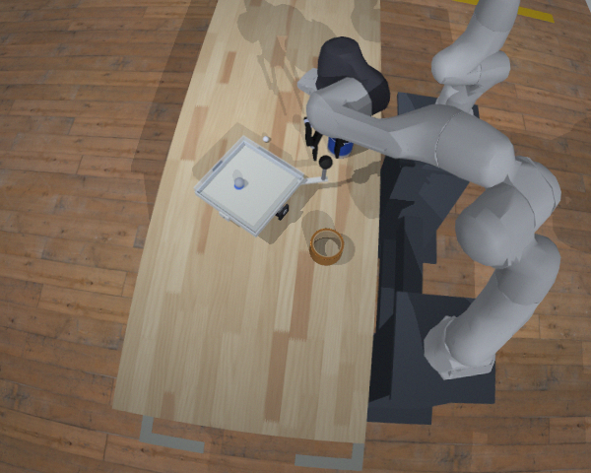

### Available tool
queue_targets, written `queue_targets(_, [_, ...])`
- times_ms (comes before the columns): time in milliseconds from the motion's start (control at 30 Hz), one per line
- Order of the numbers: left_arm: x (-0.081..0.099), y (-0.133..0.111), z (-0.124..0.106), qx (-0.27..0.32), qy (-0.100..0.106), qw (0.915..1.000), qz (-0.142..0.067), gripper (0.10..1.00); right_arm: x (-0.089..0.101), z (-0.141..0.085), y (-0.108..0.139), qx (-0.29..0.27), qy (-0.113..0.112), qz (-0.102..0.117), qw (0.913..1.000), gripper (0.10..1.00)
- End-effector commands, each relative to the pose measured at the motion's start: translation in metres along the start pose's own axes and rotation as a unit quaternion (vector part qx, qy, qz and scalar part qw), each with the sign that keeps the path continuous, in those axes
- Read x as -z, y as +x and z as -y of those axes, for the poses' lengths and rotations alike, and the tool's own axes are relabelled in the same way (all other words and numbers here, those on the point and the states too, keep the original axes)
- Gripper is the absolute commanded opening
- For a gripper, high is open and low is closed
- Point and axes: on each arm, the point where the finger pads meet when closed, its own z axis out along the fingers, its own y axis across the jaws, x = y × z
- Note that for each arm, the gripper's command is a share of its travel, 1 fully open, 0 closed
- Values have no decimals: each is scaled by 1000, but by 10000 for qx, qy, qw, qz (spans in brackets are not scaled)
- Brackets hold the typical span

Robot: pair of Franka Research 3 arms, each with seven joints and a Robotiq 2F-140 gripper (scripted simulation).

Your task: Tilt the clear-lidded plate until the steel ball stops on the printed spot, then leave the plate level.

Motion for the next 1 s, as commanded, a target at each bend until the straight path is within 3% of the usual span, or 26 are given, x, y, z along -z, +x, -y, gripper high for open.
queue_targets(0, [2, -1, 0, 9, -4, 10000, 11, 424, 1, 0, 0, 25, 21, 0, 10000, 1000])
queue_targets(100, [2, -1, 0, 9, -4, 10000, 11, 424, 1, 0, 0, 25, 21, 0, 10000, 1000])
queue_targets(133, [2, -1, 0, 9, -4, 10000, 11, 1000, 1, 0, 0, 25, 21, 0, 10000, 1000])
queue_targets(967, [2, -1, 0, 9, -4, 10000, 11, 1000, 1, 0, 0, 25, 21, 0, 10000, 1000])
